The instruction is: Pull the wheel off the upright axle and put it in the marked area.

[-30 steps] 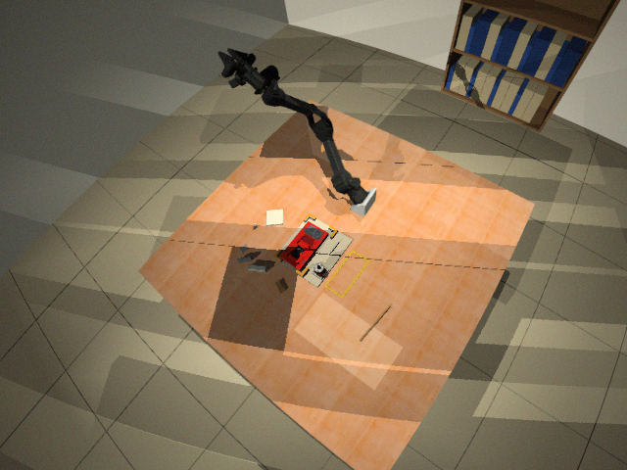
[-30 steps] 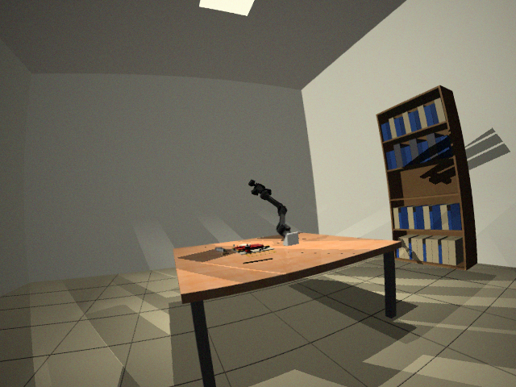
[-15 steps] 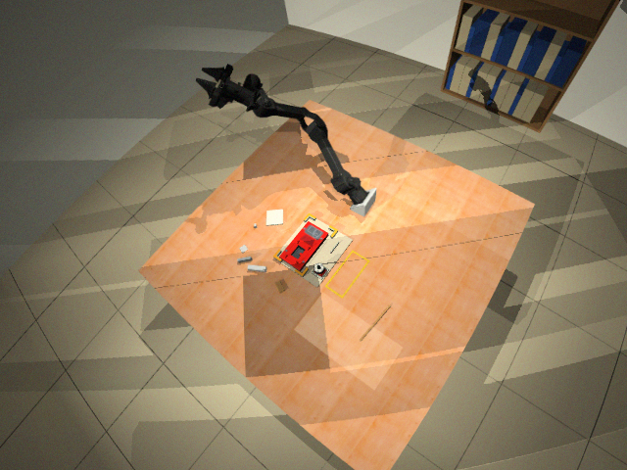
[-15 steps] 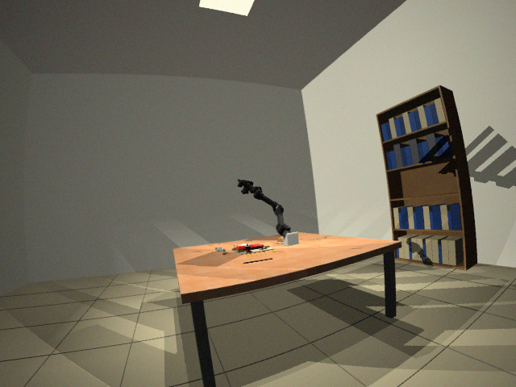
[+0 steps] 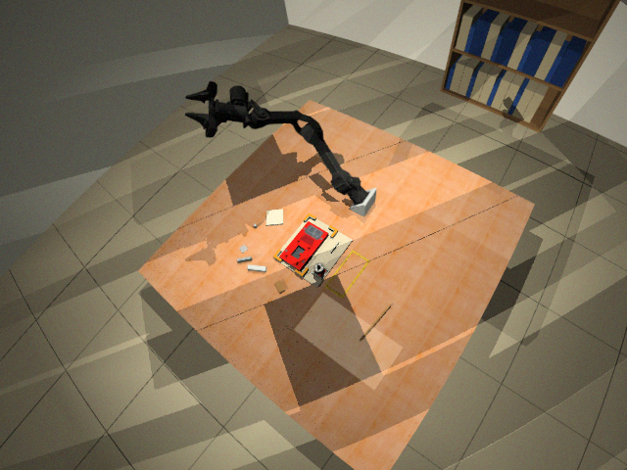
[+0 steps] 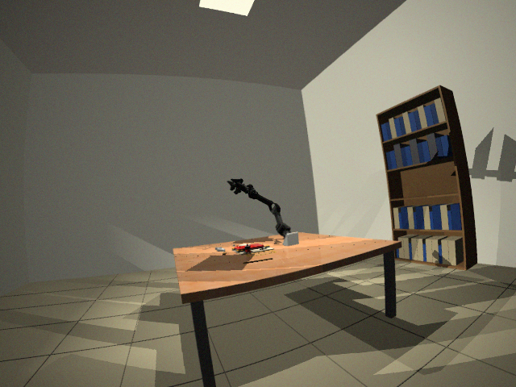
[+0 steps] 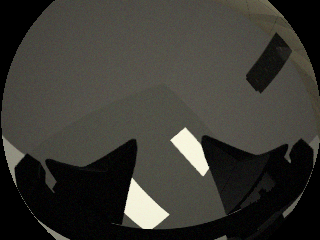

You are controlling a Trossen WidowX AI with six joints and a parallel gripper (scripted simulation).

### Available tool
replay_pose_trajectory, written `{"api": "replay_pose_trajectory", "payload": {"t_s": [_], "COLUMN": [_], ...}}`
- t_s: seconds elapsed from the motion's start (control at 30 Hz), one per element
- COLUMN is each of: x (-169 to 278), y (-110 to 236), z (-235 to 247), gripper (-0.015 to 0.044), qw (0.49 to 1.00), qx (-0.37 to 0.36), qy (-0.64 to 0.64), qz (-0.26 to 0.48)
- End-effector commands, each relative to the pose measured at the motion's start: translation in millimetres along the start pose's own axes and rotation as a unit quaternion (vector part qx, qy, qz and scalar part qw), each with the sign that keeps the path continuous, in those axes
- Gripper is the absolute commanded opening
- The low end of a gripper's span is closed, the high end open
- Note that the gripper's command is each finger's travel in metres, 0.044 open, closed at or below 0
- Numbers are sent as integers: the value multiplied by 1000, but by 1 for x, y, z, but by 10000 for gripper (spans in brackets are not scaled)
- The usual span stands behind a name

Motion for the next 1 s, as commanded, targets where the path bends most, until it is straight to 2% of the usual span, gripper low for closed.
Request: {"api": "replay_pose_trajectory", "payload": {"t_s": [0.0, 0.5, 0.97], "x": [-2, -6, -18], "y": [-7, -6, 36], "z": [-39, -170, -301], "gripper": [300, 300, 300], "qw": [998, 958, 847], "qx": [56, 261, 480], "qy": [23, 116, 227], "qz": [-11, -31, -27]}}
Point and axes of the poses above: the point midway between the two fingers, 35 mm back from their tips, its own y axis back along the fingers, its own z axis across the jaws, x = y × z, the point moved 5 cm from there along y, back along the fingers, and after that the axes turned 11 degrees about -y, right-handed, at the moved point
